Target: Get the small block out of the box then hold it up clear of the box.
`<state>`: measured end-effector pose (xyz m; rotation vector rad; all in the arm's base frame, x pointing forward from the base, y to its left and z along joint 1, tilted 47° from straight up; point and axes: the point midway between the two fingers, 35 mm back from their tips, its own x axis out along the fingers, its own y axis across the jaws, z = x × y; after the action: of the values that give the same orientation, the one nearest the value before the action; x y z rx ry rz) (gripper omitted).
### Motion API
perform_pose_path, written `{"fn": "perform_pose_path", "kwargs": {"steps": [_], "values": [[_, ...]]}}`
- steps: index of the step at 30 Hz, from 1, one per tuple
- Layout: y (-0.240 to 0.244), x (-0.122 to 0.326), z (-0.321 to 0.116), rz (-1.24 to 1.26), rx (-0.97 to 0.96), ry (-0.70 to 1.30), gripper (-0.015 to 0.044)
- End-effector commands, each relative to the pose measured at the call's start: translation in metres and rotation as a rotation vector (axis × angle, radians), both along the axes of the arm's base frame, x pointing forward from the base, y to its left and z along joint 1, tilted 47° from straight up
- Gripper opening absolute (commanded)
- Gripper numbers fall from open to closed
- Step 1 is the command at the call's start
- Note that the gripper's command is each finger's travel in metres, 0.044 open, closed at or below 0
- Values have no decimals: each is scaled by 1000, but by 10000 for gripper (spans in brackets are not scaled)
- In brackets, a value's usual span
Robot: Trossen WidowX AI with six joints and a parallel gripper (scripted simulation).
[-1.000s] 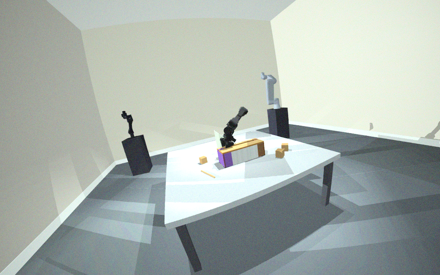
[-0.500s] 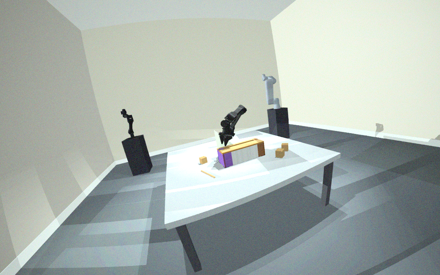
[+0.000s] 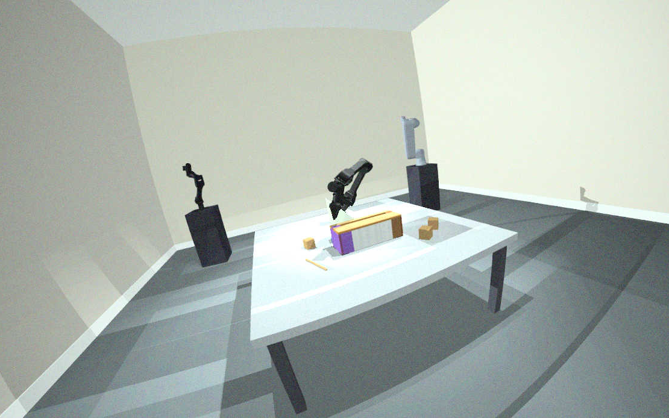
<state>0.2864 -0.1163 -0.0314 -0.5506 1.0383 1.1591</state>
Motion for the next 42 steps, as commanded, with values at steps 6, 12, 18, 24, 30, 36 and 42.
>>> {"fn": "perform_pose_path", "kwargs": {"steps": [6, 12, 18, 24, 30, 36, 42], "values": [[-4, -7, -8, -814, 152, 427, 285], [-8, -9, -11, -1310, 265, 733, 285], [-10, -10, -12, -1569, 325, 916, 285], [-13, -12, -13, -1819, 392, 1116, 285], [-16, -13, -14, -2057, 456, 1332, 285], [-18, -14, -14, -2279, 507, 1563, 285], [-21, -15, -15, -2483, 557, 1820, 285]]}}
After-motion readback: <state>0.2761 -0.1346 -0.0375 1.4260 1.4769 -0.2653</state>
